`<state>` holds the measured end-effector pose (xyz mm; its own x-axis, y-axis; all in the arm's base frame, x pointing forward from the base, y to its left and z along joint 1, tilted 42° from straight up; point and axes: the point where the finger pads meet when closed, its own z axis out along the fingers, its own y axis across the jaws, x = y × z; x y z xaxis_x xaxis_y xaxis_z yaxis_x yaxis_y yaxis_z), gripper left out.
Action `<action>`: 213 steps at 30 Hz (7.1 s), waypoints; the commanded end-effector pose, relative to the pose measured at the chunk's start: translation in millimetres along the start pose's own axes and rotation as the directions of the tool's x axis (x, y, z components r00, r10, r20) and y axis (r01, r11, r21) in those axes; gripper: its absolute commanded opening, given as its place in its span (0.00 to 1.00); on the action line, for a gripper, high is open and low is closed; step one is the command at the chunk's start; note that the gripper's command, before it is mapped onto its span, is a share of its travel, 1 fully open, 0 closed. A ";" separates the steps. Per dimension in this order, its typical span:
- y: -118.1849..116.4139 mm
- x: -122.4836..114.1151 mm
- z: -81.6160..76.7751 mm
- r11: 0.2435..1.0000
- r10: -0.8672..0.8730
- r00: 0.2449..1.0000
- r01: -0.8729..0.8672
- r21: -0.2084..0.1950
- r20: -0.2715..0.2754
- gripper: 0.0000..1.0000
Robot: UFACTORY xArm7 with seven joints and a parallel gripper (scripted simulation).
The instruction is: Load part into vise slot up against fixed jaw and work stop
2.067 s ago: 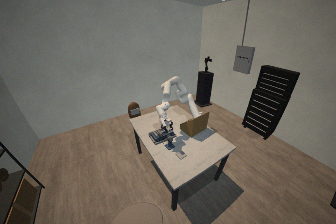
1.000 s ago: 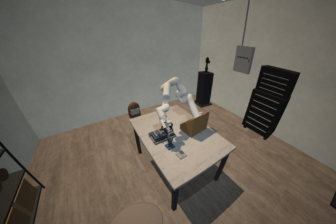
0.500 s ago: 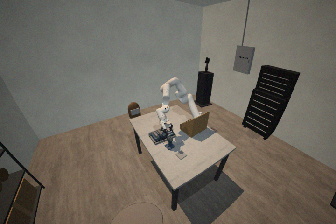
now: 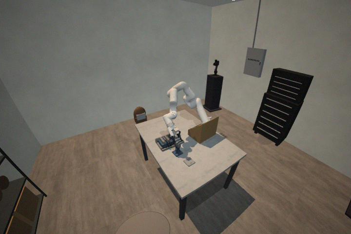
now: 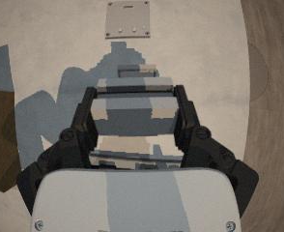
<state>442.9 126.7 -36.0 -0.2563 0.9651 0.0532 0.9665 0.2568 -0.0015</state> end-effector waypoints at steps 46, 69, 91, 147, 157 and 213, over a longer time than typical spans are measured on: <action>1.2 -13.4 14.4 1.000 -0.003 1.000 0.003 -0.002 -0.001 0.00; 1.2 -13.4 14.4 1.000 -0.003 1.000 0.003 -0.002 -0.001 0.89; 1.2 -13.4 14.4 1.000 -0.003 1.000 0.003 -0.002 -0.001 0.89; 0.5 -14.9 15.9 1.000 -0.003 1.000 0.003 -0.002 -0.001 0.89; -0.2 -16.1 17.3 1.000 -0.003 1.000 0.003 -0.002 0.005 0.89; -0.3 -13.7 17.6 1.000 -0.003 0.978 0.003 -0.002 0.209 0.89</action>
<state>445.3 112.0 -54.9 -0.2546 0.9569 -0.1395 0.9664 0.2570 -0.0013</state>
